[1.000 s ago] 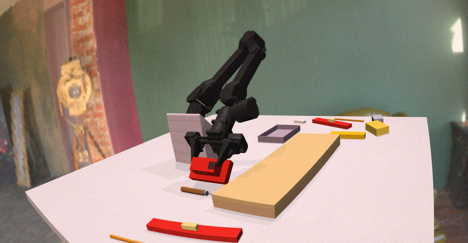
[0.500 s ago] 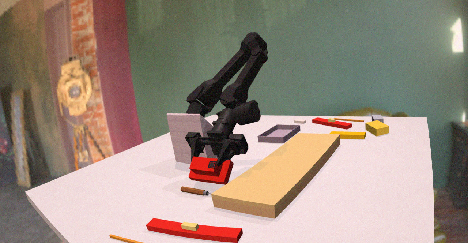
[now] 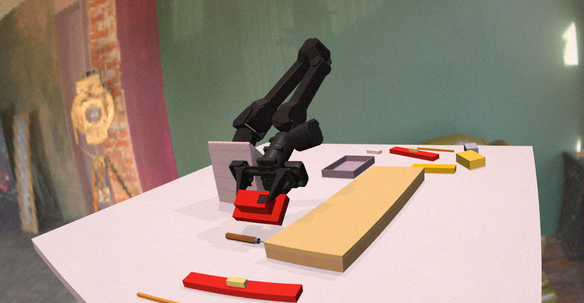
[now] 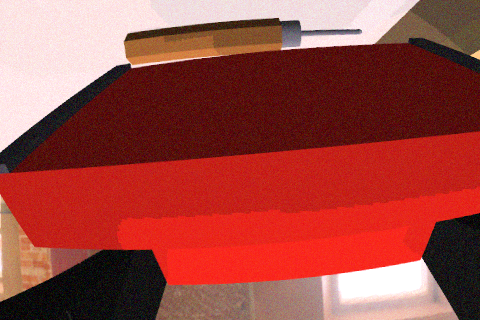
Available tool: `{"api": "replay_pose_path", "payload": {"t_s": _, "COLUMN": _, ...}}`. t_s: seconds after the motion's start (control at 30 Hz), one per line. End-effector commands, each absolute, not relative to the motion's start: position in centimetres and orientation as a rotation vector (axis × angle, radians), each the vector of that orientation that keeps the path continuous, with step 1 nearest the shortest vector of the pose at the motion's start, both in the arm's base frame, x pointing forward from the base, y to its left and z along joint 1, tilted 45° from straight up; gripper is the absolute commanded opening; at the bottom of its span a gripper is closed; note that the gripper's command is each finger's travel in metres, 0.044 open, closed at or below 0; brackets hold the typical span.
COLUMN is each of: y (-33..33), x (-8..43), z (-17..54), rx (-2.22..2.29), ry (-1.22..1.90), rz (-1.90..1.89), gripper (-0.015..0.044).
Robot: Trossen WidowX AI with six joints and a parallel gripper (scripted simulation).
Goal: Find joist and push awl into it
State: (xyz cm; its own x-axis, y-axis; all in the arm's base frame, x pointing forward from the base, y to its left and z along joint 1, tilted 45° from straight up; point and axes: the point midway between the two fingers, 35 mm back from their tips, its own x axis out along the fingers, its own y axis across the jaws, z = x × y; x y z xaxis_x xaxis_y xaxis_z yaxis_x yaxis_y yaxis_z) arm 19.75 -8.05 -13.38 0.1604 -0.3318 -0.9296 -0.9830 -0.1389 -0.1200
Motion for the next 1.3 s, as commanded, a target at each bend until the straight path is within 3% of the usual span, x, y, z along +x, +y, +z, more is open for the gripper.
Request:
{"api": "replay_pose_path", "payload": {"t_s": 0.0, "y": -8.0, "x": 19.8, "z": -13.5, "rx": -1.618, "ry": 1.299, "rz": 0.986, "gripper": 0.0000}}
{"api": "replay_pose_path", "payload": {"t_s": 0.8, "y": -5.8, "x": 19.7, "z": -15.4, "rx": -1.604, "ry": 1.292, "rz": 0.999, "gripper": 0.0000}}
{"api": "replay_pose_path", "payload": {"t_s": 1.27, "y": -5.1, "x": 19.5, "z": -15.7, "rx": -1.602, "ry": 1.282, "rz": 1.016, "gripper": 0.0368}}
